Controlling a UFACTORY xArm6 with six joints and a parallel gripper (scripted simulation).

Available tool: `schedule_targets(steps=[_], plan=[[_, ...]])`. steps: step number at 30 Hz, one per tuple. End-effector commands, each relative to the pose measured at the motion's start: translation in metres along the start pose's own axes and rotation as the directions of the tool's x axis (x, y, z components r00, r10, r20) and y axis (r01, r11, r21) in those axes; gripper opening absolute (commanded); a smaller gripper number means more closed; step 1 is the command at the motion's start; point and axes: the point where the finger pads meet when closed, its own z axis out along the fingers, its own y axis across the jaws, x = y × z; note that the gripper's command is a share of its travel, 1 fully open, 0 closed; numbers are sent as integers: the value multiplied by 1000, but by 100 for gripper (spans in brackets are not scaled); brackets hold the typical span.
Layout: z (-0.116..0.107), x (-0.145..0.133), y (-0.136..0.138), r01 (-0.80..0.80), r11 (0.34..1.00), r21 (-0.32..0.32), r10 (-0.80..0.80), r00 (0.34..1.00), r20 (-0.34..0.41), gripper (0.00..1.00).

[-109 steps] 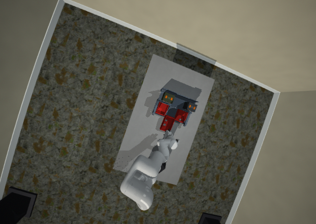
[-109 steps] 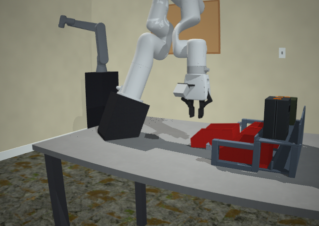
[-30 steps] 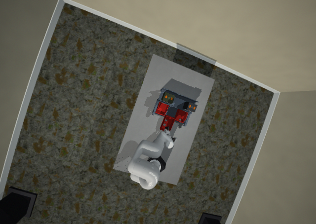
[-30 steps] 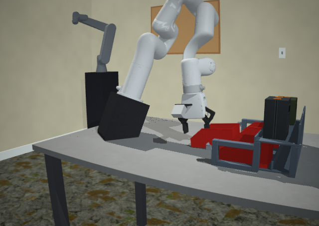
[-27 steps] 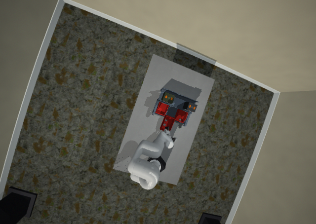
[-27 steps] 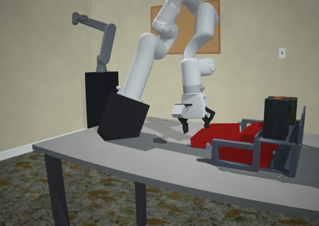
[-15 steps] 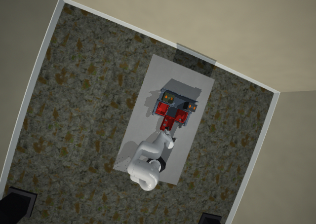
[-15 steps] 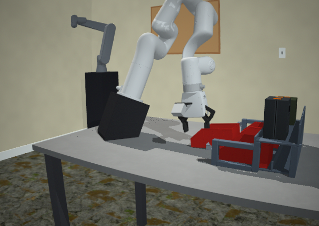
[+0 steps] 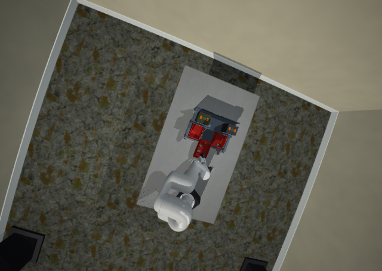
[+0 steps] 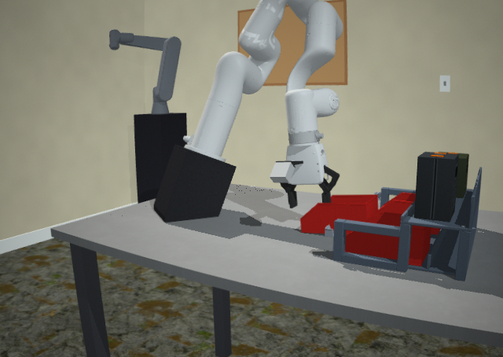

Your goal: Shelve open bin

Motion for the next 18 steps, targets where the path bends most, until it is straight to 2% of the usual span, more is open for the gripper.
schedule_targets(steps=[1,18], plan=[[-1,0,-1,0,1000,1,0,1000,0,100],[9,0,-1,0,1000,1,0,1000,0,100]])
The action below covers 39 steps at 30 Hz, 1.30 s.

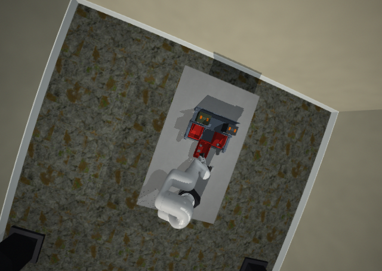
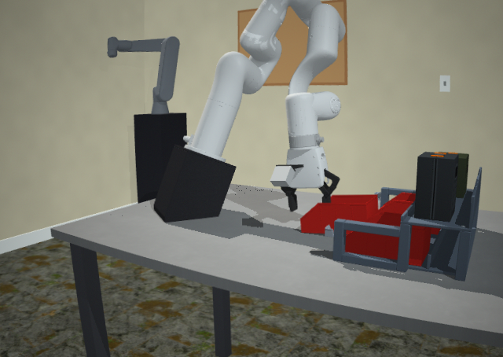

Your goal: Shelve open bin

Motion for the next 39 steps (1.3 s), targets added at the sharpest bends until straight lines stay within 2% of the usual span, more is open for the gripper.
schedule_targets(steps=[1,7,12,39], plan=[[0,0,-1,1,1000,3,-1,1000,-1,100],[0,0,-1,1,1000,3,-1,1000,-1,100],[10,0,-1,1,1000,3,-1,1000,-1,100],[14,0,-1,1,1000,3,-1,1000,-1,100]])
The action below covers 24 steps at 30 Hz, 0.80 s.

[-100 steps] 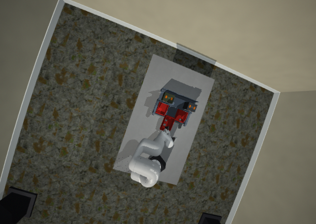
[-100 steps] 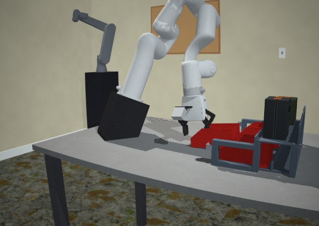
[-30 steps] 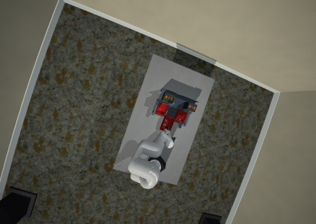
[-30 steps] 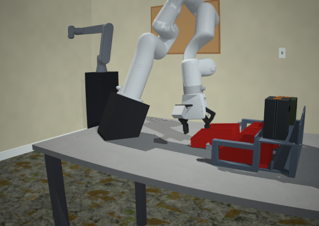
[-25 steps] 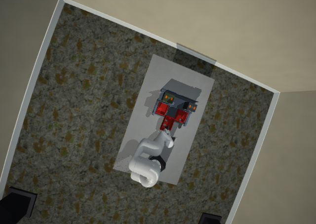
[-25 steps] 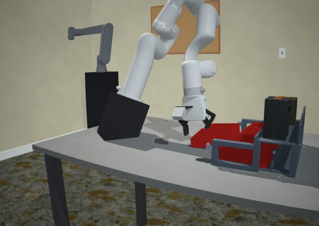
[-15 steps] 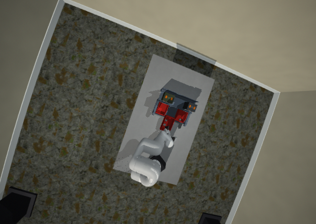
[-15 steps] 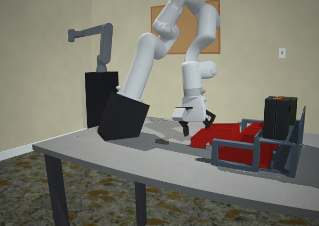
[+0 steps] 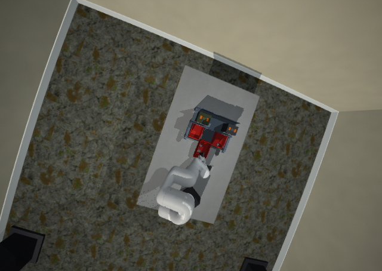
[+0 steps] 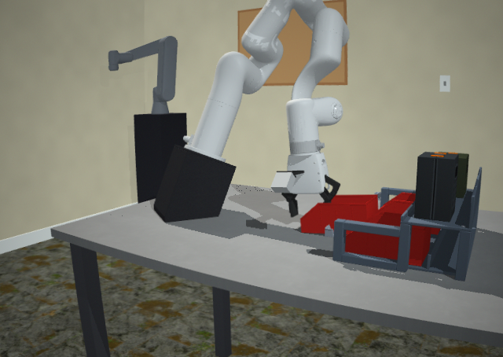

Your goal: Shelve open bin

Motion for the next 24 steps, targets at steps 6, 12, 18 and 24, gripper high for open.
schedule_targets(steps=[6,12,18,24], plan=[[-1,0,-1,0,1000,2,0,1000,0,100],[-1,0,-1,0,1000,2,0,1000,0,100],[-1,0,-1,0,1000,2,0,1000,0,100],[-1,0,-1,0,1000,2,0,1000,0,0]])
